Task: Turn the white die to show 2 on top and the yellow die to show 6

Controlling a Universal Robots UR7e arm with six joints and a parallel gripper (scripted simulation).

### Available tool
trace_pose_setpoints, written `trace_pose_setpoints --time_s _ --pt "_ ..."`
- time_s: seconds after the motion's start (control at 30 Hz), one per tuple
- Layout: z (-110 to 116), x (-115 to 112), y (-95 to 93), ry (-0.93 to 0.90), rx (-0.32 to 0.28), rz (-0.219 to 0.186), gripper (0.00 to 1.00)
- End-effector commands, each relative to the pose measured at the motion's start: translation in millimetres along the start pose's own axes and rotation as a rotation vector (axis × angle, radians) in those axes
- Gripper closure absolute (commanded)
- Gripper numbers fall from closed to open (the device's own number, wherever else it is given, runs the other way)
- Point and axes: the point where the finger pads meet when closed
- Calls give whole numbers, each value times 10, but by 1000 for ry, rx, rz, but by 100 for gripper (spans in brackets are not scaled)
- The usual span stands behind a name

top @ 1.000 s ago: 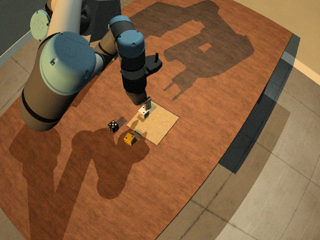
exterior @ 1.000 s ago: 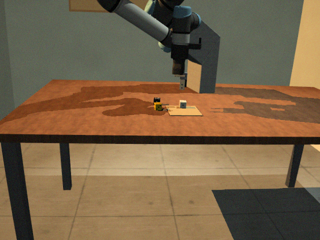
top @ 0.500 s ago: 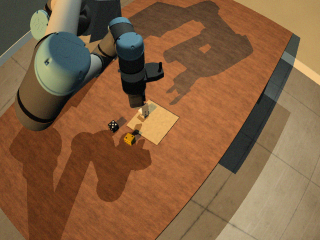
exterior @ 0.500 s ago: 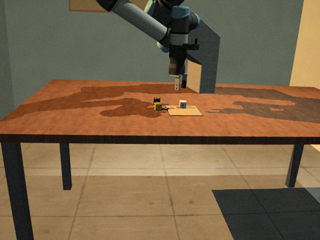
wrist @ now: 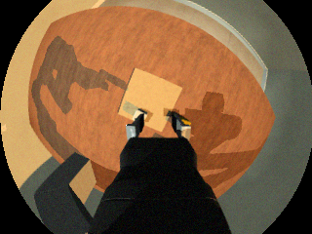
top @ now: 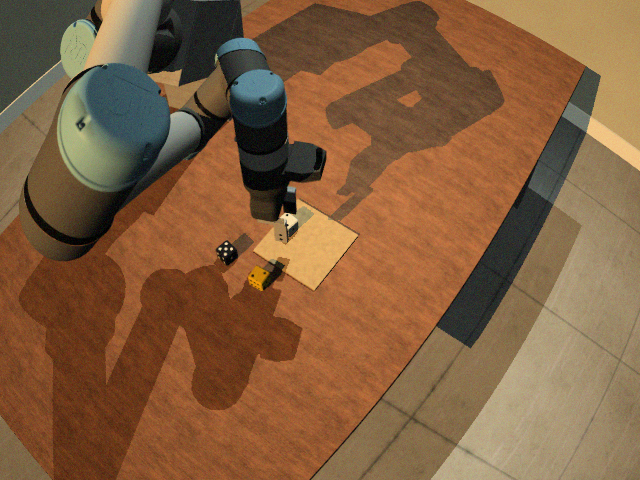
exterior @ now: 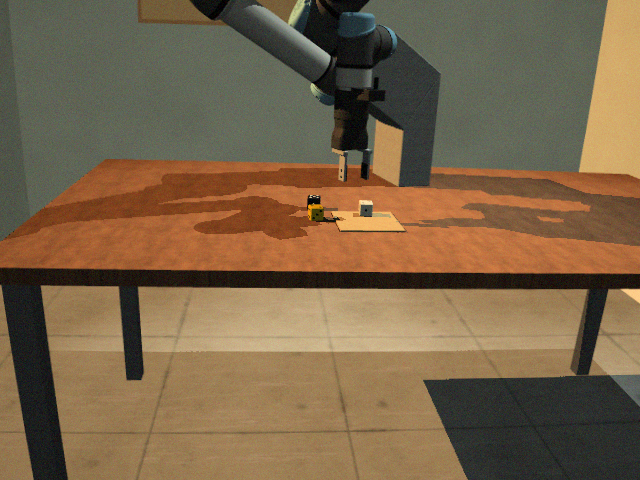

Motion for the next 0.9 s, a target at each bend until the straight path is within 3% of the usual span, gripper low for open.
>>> trace_pose_setpoints --time_s 0.0,0.2,0.87 --pt "-11 87 -1 -174 1 0 0" --pt "-12 135 -3 -273 1 0 0" --pt "39 435 -17 -913 1 0 0"
Point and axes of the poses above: the point where the finger pads meet when closed, its own y axis back along the fingers, its own x axis across the jaws, z = x × y, and after that the axes turned 9 degrees about -y, right-handed
